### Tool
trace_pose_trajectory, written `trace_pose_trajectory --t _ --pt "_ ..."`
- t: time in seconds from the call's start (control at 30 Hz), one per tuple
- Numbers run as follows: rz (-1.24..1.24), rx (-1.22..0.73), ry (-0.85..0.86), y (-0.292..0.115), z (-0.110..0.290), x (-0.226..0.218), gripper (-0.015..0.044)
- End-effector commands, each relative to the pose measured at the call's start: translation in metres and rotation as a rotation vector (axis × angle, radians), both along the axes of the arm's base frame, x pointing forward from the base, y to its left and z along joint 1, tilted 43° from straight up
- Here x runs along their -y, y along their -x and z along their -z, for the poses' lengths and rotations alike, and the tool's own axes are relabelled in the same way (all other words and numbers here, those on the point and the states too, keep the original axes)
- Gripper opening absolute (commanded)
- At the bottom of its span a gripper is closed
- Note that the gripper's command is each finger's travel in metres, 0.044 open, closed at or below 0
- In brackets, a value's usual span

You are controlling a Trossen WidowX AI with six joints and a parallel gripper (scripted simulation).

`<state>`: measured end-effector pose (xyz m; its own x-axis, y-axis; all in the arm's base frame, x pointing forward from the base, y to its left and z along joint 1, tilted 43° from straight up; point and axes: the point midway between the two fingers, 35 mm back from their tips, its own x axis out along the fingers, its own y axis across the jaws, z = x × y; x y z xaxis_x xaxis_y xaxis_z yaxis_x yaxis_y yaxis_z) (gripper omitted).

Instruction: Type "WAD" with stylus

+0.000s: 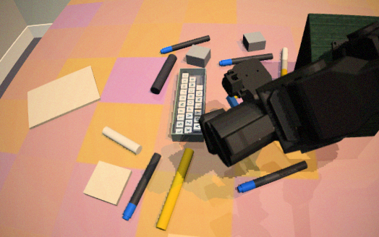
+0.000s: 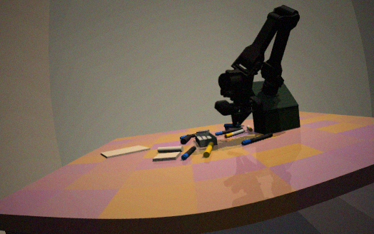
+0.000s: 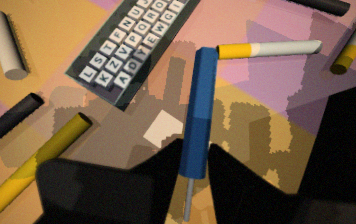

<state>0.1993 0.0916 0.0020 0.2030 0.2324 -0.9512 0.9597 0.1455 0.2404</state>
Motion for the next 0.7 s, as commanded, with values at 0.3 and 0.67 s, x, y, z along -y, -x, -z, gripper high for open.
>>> trace_pose_trajectory --t 0.3,0.67 --pt "-0.003 0.001 0.004 -0.002 0.015 -0.013 0.0" --pt "-0.003 0.001 0.003 -0.003 0.028 -0.025 0.0"
